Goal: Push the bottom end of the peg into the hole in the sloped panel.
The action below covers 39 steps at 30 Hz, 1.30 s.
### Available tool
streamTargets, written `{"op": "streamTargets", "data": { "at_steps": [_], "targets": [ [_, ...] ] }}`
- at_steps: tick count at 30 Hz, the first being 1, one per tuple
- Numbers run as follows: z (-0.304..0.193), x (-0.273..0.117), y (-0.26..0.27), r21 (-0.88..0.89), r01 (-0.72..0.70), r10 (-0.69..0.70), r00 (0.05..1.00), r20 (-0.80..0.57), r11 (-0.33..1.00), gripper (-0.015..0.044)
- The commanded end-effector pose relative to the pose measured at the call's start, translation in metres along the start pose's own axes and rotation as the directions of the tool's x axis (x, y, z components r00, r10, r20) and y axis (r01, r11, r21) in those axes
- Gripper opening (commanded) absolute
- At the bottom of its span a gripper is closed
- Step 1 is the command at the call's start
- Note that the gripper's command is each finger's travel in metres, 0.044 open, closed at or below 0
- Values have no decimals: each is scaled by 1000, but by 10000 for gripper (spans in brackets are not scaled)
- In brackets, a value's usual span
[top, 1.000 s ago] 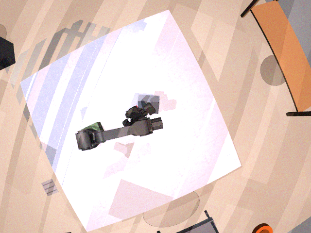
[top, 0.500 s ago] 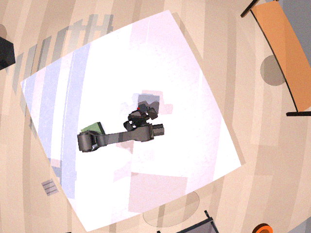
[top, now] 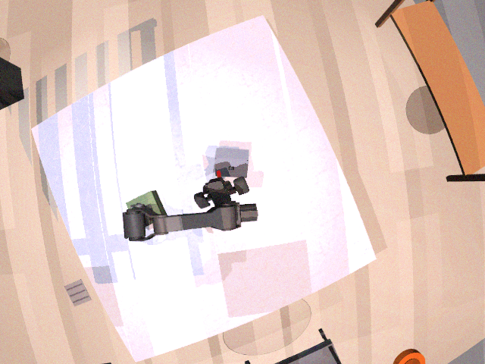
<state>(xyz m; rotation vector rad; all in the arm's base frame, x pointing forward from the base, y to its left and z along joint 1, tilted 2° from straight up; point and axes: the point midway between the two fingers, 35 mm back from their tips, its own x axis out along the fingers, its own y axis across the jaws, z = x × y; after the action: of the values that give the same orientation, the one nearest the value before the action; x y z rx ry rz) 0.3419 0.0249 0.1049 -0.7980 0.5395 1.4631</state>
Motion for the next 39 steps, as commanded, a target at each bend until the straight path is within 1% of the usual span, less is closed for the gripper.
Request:
{"op": "streamTargets", "data": {
  "at_steps": [1, 39],
  "targets": [
    [-3, -4, -1, 38, 17, -18, 1000, 17, 999, 0],
    [-37, -45, -6, 313, 152, -198, 973, 122, 938, 0]
  ]
}}
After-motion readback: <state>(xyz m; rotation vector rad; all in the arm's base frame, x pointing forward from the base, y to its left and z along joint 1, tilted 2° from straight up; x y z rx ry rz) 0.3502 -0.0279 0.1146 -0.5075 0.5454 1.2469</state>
